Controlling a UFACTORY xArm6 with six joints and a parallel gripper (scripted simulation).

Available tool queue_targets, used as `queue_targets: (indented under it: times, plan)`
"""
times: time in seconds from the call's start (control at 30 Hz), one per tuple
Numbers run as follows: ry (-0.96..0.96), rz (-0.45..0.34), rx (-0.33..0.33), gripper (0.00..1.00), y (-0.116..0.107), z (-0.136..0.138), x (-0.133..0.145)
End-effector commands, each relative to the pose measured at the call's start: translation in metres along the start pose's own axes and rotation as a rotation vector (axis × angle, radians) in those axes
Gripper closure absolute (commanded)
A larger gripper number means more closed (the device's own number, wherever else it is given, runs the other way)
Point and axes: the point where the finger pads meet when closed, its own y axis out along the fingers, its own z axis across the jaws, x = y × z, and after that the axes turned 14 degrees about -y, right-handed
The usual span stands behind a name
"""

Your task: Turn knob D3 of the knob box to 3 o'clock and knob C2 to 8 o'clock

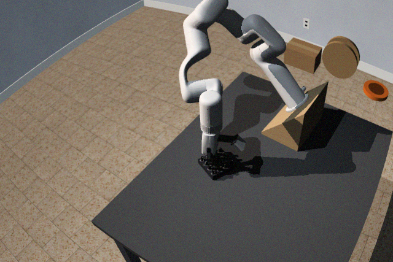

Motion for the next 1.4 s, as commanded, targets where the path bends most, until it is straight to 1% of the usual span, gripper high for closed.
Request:
queue_targets:
  times: [0.0, 0.47, 0.53, 1.03, 1.37]
  plan:
    - [-0.062, 0.004, 0.002, 0.92, -0.001, 0.0007, 0.0009]
    - [-0.416, 0.003, 0.003, 0.92, -0.001, 0.0007, 0.0009]
    - [-0.416, 0.003, 0.003, 0.92, -0.001, 0.0007, 0.0009]
    - [-0.691, 0.003, 0.003, 0.92, -0.001, 0.0007, 0.0009]
    - [-0.774, 0.003, 0.003, 0.92, -0.001, 0.0007, 0.0009]
